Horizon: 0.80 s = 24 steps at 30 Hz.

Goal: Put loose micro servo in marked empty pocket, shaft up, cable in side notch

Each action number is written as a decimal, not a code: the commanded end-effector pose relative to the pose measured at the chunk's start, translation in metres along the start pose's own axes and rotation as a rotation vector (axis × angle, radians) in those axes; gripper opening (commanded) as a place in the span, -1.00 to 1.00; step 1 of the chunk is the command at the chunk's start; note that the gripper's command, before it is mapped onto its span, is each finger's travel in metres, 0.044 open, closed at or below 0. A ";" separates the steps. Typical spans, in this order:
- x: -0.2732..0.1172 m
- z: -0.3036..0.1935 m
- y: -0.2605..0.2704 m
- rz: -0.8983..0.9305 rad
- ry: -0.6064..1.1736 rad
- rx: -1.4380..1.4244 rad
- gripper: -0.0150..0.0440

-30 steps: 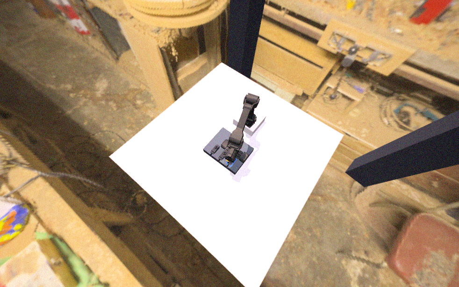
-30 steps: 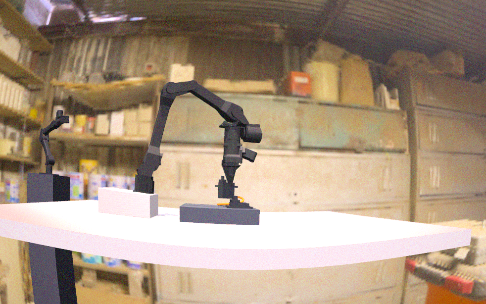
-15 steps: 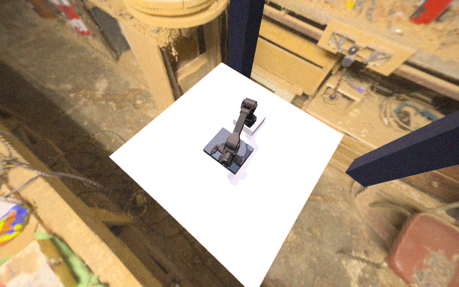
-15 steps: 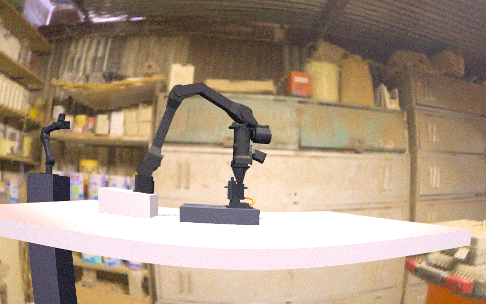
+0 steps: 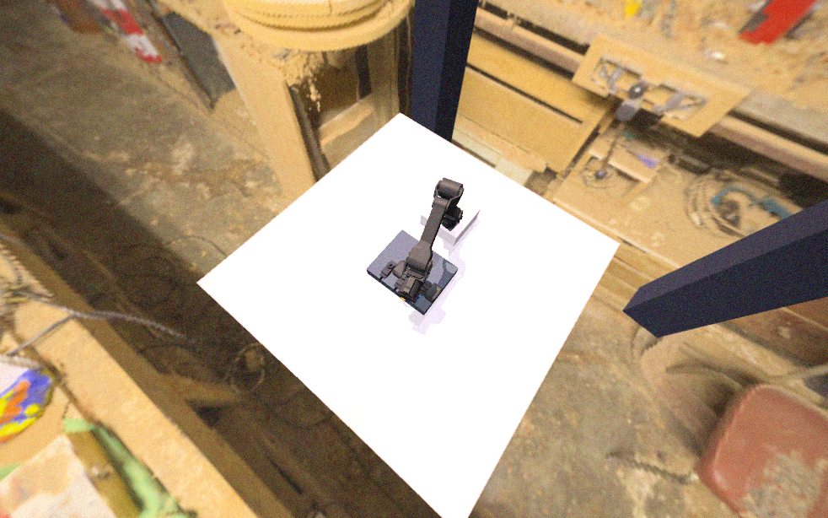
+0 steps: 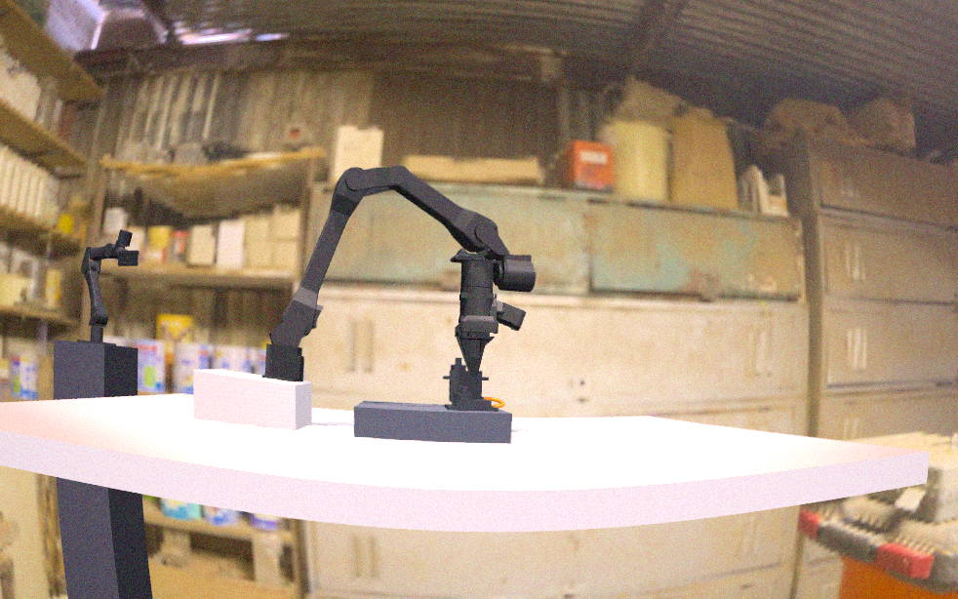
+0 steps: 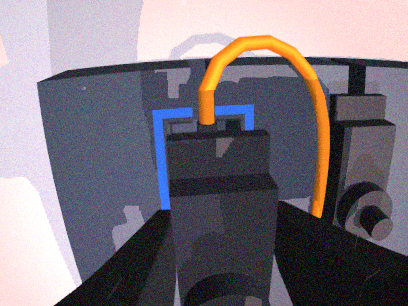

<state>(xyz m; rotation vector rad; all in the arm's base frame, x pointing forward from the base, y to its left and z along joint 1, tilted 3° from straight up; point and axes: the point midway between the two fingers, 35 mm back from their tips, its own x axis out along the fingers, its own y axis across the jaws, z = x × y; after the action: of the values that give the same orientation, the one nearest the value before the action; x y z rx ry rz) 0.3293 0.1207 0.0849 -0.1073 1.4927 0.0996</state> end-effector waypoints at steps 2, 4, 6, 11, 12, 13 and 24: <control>0.001 0.000 0.000 0.000 -0.001 -0.004 -0.49; 0.001 0.000 0.000 0.000 -0.001 -0.004 -0.49; 0.003 0.000 0.000 0.000 -0.001 -0.004 -0.49; 0.008 0.000 0.000 0.000 -0.001 -0.004 -0.49; 0.009 0.000 0.000 0.000 -0.001 -0.004 -0.49; 0.010 0.000 0.000 0.000 -0.001 -0.004 -0.49; 0.020 0.000 0.000 0.000 -0.001 -0.004 -0.49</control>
<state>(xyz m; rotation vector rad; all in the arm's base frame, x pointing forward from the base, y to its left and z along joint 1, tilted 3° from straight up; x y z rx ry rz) 0.3310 0.1210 0.0683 -0.1083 1.4899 0.1024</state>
